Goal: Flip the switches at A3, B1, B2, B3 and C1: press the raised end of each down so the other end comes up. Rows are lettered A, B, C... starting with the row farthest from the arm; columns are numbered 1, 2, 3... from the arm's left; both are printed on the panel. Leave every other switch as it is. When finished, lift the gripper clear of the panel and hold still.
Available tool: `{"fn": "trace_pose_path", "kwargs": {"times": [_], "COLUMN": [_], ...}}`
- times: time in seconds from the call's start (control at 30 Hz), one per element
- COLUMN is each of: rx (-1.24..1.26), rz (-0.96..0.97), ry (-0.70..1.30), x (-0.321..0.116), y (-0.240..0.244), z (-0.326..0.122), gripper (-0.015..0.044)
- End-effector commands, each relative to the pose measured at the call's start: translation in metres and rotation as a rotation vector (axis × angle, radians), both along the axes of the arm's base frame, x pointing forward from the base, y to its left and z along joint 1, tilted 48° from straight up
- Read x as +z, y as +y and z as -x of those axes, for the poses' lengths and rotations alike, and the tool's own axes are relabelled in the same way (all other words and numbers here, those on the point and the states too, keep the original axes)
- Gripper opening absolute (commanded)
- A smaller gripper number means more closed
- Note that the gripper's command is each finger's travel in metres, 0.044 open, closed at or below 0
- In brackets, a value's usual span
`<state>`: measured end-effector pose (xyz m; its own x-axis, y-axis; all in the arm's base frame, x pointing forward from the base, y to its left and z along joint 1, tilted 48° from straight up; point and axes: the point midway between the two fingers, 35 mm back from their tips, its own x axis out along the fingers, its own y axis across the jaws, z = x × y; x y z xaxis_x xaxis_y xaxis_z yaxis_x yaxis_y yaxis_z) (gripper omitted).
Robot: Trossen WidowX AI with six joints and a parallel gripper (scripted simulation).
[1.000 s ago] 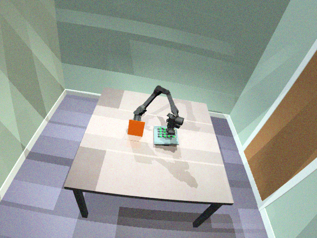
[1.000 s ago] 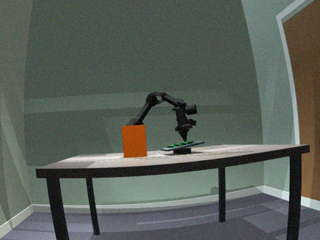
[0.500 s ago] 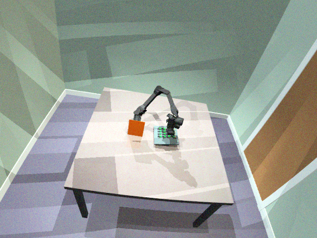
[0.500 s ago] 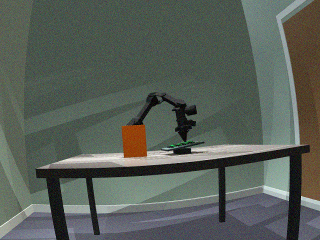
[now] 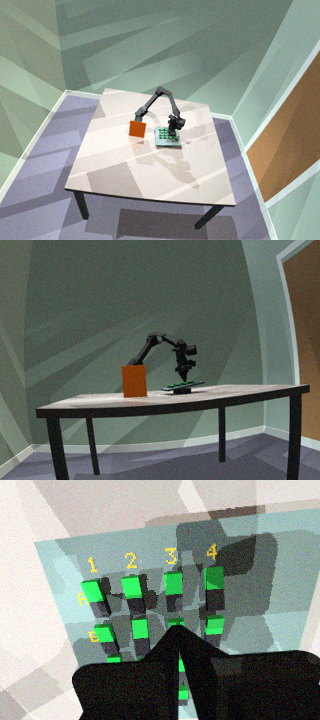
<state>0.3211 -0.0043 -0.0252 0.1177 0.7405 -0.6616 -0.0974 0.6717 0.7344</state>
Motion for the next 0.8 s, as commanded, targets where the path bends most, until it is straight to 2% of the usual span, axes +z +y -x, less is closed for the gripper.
{"fn": "trace_pose_path", "kwargs": {"times": [0.0, 0.77], "rx": [-0.005, -0.005], "rz": [-0.005, -0.005], "ry": [0.005, 0.005], "x": [-0.001, -0.003], "y": [0.0008, 0.0031], "z": [0.0001, -0.0003], "gripper": [0.0, 0.0]}}
